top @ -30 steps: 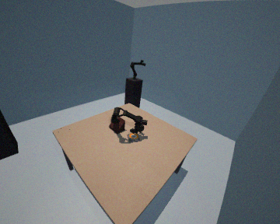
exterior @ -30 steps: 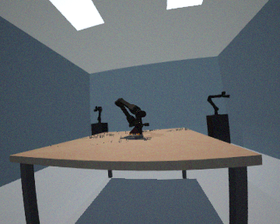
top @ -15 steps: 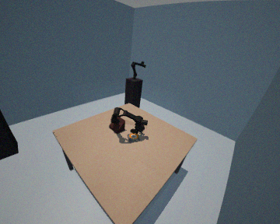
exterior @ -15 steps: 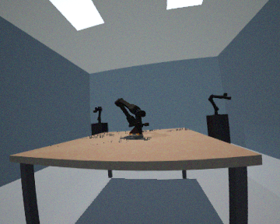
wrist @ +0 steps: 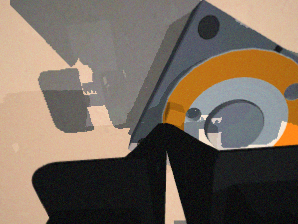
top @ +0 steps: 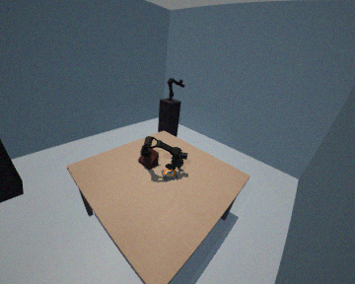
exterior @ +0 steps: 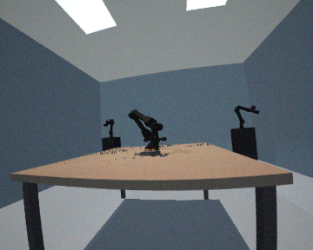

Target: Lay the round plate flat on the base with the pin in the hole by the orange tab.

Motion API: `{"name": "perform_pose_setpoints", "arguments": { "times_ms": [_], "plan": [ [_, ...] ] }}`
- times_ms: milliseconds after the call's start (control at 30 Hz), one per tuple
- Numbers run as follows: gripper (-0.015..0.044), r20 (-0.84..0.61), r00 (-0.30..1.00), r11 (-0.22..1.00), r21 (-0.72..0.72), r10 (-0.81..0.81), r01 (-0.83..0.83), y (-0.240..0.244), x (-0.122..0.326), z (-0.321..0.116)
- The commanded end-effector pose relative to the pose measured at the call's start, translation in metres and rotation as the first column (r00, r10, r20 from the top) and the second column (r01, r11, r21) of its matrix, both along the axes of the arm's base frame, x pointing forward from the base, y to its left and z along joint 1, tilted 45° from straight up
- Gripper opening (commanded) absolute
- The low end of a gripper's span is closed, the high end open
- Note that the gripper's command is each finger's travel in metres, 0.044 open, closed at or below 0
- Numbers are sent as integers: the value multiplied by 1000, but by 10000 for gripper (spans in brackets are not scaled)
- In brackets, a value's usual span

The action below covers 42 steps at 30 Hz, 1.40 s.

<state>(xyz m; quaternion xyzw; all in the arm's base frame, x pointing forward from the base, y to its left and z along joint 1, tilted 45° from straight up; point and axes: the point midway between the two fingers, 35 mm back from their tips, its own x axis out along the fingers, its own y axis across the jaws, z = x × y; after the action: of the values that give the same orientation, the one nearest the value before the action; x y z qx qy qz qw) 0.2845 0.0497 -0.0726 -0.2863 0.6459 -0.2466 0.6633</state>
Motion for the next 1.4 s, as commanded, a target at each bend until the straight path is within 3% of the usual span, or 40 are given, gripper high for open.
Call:
{"name": "perform_pose_setpoints", "arguments": {
  "times_ms": [0,1367],
  "plan": [
    [0,17,1000,1000,4,3,-3,1,7,2],
    [0,19,1000,1000,1,3,-3,-20,47,31]
  ]
}}
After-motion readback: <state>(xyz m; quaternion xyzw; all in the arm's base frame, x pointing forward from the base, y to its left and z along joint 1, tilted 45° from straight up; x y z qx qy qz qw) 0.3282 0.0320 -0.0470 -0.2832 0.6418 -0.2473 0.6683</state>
